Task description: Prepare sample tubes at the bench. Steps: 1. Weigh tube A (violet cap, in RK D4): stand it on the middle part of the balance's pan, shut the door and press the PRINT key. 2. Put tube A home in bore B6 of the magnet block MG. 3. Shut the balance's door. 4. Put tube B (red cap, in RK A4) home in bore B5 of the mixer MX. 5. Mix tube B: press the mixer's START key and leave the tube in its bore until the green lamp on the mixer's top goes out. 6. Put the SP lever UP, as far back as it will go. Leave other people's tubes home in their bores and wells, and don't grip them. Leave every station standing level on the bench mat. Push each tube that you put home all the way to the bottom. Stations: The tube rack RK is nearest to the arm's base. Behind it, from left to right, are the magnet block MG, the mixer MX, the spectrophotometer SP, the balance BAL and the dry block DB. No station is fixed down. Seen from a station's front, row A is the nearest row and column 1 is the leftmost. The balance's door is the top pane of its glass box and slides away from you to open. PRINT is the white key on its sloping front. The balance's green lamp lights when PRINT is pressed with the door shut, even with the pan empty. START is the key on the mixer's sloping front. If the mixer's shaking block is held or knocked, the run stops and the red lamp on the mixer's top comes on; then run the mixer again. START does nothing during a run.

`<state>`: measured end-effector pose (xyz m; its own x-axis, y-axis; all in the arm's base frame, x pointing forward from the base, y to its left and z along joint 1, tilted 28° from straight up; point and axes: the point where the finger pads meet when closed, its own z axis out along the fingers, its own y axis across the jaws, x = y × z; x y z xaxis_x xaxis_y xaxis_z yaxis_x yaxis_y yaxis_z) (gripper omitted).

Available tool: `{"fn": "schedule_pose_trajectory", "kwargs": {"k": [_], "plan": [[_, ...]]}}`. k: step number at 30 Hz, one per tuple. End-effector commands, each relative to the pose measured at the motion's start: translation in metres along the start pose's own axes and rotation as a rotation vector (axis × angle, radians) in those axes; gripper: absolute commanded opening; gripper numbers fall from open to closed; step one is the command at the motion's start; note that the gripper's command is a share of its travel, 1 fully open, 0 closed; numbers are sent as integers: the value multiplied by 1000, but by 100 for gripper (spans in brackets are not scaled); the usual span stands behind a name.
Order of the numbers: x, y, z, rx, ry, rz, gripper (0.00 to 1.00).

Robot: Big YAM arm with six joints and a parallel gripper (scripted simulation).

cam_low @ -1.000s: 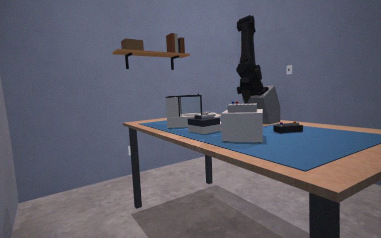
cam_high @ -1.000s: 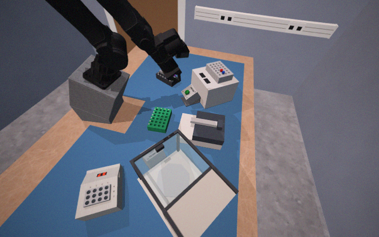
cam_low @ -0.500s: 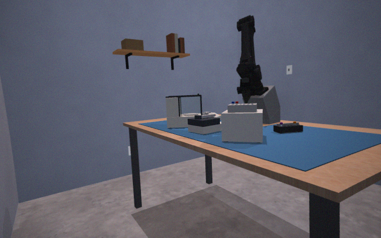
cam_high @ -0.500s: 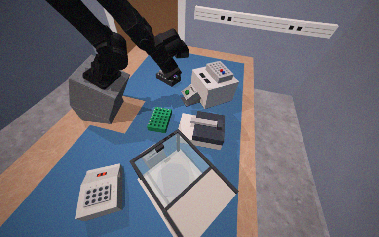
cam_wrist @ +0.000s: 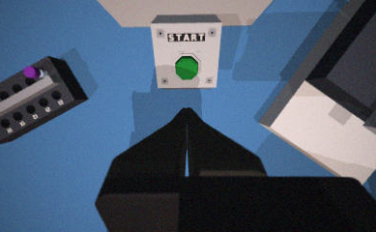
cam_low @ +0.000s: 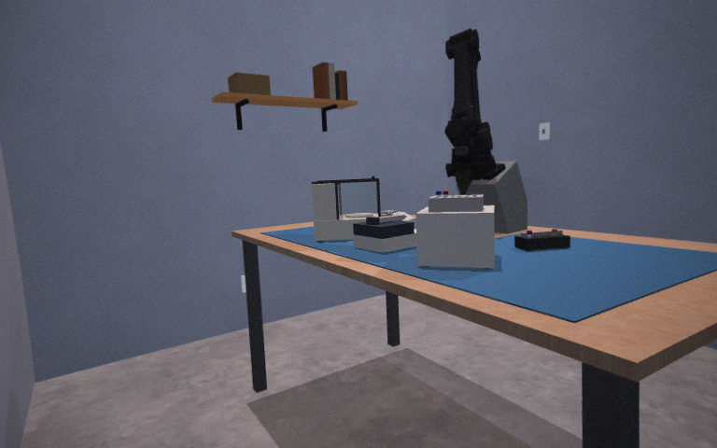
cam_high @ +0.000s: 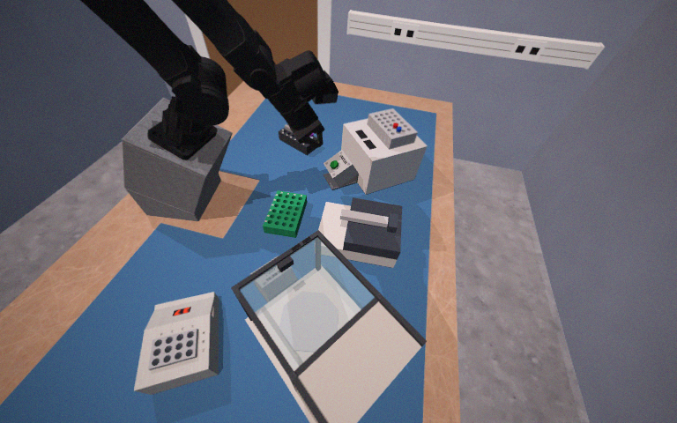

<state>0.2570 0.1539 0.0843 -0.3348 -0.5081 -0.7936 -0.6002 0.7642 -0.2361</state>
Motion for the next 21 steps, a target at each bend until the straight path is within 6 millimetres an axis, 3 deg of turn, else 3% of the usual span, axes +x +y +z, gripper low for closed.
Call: {"fn": "schedule_pose_trajectory", "kwargs": {"k": [1, 10, 21], "plan": [[-12, -4, -1, 5, -21, -9, 0], [-23, -9, 11, 17, -39, -13, 0], [-19, -9, 28, 15, -33, -14, 0]]}}
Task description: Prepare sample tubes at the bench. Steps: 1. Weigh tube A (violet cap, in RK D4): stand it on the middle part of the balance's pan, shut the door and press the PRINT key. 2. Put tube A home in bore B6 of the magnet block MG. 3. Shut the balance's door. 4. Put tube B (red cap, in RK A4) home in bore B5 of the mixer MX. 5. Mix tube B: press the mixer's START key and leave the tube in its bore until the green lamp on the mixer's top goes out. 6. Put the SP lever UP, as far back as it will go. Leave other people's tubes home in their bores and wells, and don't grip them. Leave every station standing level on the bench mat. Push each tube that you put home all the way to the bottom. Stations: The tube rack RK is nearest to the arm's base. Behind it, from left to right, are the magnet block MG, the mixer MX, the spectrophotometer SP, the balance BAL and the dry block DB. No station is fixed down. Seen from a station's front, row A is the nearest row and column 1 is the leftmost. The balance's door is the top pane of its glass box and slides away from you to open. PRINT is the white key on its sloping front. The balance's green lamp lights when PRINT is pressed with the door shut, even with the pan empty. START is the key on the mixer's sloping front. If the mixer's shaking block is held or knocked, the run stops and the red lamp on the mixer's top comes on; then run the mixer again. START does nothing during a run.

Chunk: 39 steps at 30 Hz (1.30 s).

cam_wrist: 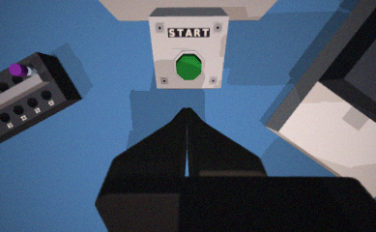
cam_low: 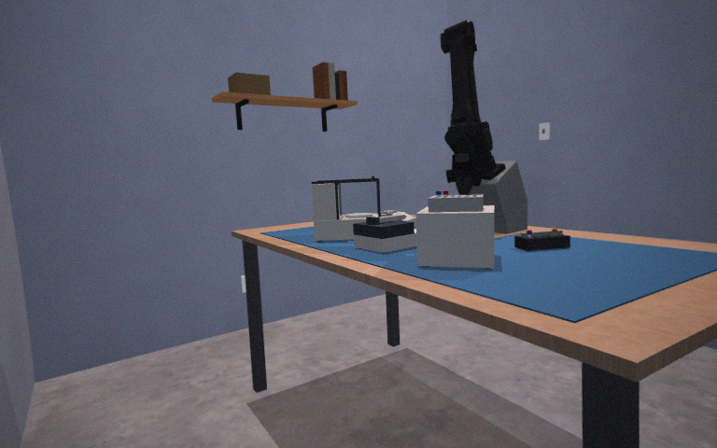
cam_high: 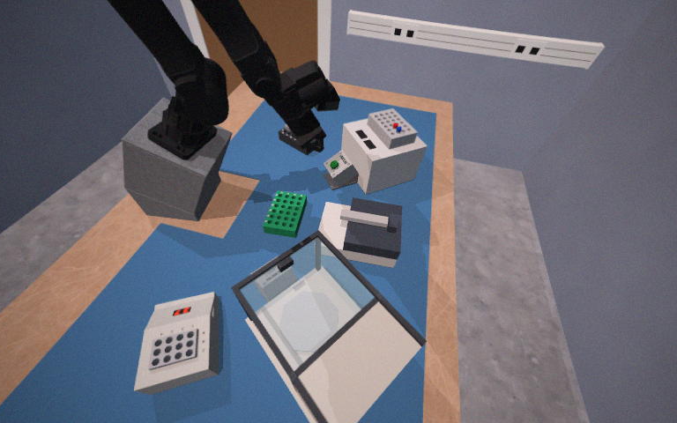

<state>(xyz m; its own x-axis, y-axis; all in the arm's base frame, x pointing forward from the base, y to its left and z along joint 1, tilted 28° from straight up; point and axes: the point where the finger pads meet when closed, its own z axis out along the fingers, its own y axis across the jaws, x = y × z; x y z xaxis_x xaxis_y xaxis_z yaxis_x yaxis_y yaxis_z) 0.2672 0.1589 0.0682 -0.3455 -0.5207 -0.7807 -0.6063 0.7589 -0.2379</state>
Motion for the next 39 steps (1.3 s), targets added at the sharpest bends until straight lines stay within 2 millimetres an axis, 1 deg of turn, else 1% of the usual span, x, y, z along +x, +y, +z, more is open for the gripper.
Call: {"fn": "schedule_pose_trajectory", "kwargs": {"k": [1, 26, 28, 31, 34, 35, 36, 39], "plan": [[-26, -10, 11, 21, -52, -7, 0], [-18, -9, 50, 18, -40, -8, 0], [-18, -9, 50, 18, -40, -8, 0], [-17, -8, 55, 17, -38, -8, 0], [-17, -8, 55, 16, -38, -9, 0], [-23, -9, 53, 20, -55, -9, 0], [-23, -9, 51, 22, -60, -9, 0], [-20, -9, 53, 19, -51, -9, 0]]}}
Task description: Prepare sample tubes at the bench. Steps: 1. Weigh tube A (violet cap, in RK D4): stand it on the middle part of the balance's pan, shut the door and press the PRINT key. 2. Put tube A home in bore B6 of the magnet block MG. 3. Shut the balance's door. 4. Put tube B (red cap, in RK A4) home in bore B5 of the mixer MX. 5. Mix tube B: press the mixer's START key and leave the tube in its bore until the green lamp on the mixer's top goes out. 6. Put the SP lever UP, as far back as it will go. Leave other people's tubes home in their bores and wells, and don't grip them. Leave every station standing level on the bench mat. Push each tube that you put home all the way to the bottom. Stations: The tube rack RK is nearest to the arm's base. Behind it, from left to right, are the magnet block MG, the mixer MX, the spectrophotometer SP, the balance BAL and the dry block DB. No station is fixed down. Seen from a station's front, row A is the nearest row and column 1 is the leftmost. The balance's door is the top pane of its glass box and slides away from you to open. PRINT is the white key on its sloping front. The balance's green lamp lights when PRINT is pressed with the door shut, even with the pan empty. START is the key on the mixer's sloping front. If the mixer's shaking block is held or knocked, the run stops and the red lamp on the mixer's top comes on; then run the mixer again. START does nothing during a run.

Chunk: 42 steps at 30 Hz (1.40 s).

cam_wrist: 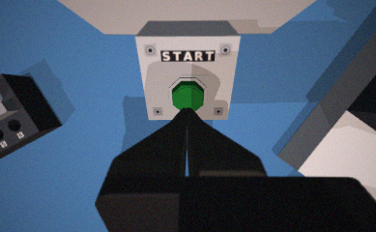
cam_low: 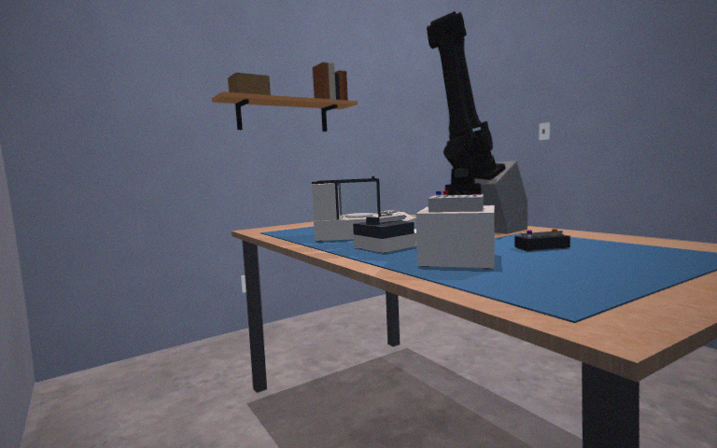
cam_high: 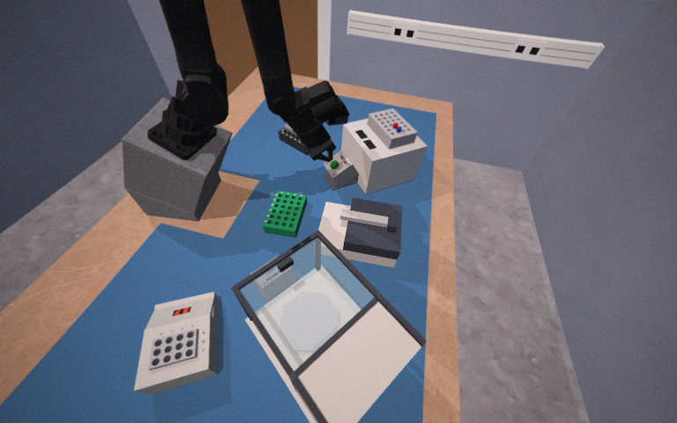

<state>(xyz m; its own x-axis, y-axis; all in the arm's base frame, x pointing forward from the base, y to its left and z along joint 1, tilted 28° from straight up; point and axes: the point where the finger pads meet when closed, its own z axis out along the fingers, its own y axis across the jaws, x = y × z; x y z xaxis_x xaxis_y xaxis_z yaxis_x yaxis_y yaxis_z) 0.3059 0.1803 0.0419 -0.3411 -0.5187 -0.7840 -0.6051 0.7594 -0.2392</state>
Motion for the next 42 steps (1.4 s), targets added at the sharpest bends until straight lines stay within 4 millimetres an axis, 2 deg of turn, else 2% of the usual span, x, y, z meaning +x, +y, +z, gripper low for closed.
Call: {"fn": "schedule_pose_trajectory", "kwargs": {"k": [1, 42], "plan": [[-16, -8, 1, 17, -45, -9, 0], [-10, -6, 25, 13, -27, -9, 0]]}}
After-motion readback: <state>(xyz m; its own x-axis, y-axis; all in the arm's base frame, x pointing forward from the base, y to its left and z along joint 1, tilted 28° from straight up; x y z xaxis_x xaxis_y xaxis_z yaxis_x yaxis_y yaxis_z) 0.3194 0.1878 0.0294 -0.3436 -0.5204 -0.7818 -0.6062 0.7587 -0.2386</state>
